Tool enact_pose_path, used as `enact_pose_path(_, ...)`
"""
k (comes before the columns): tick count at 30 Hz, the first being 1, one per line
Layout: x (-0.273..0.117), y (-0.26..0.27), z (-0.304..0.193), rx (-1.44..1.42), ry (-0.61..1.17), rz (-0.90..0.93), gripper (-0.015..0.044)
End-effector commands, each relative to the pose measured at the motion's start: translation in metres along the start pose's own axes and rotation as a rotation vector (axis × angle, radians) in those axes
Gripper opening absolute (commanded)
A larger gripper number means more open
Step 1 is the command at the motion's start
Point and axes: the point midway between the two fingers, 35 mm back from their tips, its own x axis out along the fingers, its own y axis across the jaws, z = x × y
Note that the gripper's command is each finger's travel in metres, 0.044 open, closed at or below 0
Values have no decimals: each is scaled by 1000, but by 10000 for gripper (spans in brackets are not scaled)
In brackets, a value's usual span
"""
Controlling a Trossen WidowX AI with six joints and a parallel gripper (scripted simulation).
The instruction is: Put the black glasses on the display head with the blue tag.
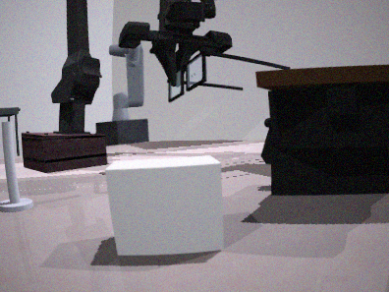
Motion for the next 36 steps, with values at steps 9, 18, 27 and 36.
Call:
enact_pose_path(9,-14,11,-16,239,-129,-6,0)
enact_pose_path(18,-25,19,-28,428,-227,41,0)
enact_pose_path(27,-38,26,-40,619,-310,133,0)
enact_pose_path(36,-52,33,-52,811,-364,263,0)
